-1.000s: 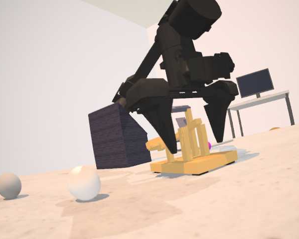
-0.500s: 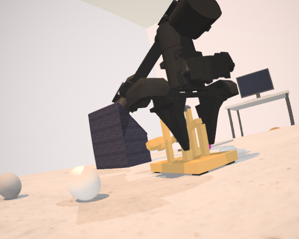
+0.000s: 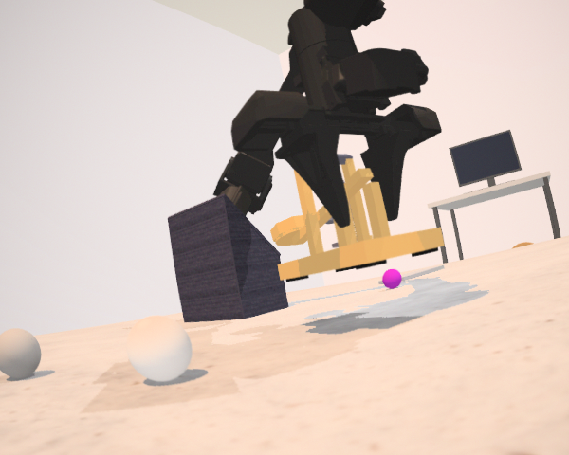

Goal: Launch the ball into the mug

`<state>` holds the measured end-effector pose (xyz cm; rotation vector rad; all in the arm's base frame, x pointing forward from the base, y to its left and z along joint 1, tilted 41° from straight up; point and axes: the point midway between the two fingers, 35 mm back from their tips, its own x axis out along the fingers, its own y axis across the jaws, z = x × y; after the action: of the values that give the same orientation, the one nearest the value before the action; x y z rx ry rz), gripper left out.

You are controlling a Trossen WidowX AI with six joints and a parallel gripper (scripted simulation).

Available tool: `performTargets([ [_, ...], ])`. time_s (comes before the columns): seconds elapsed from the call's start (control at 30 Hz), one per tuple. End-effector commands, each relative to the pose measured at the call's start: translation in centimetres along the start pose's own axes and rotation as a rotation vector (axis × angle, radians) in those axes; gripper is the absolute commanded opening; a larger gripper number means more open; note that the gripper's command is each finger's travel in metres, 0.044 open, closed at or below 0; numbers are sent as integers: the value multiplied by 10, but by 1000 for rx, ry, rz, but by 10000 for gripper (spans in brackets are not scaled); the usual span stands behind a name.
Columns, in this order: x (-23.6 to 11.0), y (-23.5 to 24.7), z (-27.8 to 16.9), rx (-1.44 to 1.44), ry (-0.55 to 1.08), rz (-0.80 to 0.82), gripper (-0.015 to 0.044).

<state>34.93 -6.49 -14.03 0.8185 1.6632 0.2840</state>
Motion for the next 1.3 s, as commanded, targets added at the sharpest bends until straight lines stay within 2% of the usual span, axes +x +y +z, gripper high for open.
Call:
performTargets([
  [0.0, 3, 0, 0, -1, 5, -4, 0],
  [0.93, 49, 0, -2, 3, 9, 0, 0],
  [1.13, 45, 0, -1, -6, 9, -6, 0],
  [1.27, 45, 0, -1, -6, 9, -6, 105],
])
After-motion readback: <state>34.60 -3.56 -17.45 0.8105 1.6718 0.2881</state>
